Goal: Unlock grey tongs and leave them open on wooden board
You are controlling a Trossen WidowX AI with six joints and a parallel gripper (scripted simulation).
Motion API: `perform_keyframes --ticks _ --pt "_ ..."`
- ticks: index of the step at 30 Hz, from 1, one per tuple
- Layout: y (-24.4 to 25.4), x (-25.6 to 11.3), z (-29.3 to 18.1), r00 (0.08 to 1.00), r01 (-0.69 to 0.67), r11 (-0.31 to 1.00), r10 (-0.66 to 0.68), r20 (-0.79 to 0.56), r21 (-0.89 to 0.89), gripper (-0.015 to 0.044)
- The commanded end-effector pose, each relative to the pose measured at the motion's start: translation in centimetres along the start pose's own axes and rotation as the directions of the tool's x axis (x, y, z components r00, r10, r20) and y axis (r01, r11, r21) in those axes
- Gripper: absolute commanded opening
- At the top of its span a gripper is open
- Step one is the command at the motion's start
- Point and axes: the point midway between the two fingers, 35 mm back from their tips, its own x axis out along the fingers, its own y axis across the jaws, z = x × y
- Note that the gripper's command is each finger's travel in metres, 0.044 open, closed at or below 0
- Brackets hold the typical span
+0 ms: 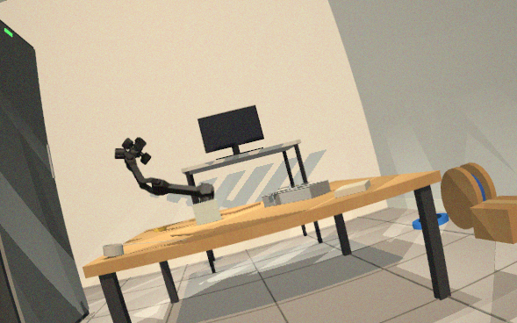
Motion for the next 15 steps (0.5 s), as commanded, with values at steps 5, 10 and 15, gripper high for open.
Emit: perform_keyframes --ticks 5,10,15 --pt "-1.4 1.4 2.1 0.998 0.037 0.999 -0.038 0.054 0.024 0.0269" --pt "-3.8 3.7 5.8 0.986 0.097 0.995 -0.097 0.133 0.004 0.026" --pt "-5.6 5.1 8.3 0.975 0.146 0.989 -0.137 0.176 -0.036 0.026"
